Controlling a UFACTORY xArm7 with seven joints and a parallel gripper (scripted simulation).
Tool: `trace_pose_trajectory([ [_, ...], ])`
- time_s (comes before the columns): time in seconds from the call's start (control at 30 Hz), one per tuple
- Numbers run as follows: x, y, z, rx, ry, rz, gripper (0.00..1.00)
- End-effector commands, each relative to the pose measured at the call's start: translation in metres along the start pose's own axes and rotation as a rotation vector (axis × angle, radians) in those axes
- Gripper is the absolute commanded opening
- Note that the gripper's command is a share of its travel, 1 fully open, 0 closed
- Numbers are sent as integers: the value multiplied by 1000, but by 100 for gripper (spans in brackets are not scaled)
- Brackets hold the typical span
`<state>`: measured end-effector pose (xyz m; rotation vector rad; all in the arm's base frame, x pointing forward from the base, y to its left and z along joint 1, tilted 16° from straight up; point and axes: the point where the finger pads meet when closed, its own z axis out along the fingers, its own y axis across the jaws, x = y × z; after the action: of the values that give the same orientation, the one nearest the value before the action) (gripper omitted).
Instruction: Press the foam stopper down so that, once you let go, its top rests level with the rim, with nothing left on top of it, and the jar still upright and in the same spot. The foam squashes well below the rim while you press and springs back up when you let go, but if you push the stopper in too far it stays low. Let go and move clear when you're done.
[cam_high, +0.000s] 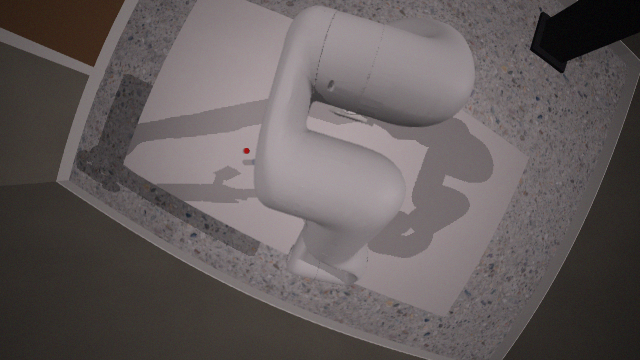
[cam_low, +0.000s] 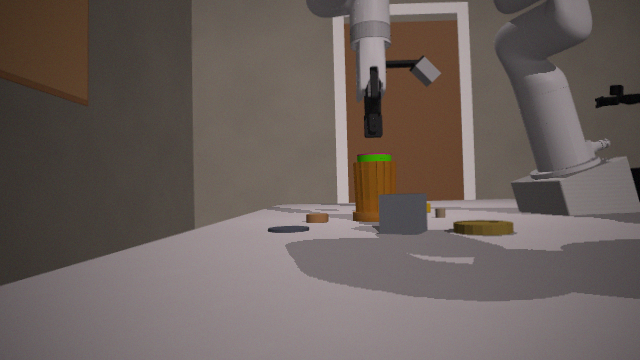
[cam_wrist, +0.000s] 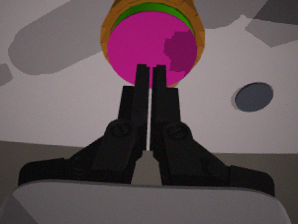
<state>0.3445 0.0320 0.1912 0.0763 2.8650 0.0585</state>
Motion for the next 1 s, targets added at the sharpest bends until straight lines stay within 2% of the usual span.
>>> trace_pose_trajectory([
  [0.0, -1, 0, -1, -1, -3, 0, 0],
  [0.47, -1, 0, 4, -1, -3, 0, 0],
  [0.8, -1, 0, 28, -1, -3, 0, 0],
  [0.97, -1, 0, 31, -1, -3, 0, 0],
])
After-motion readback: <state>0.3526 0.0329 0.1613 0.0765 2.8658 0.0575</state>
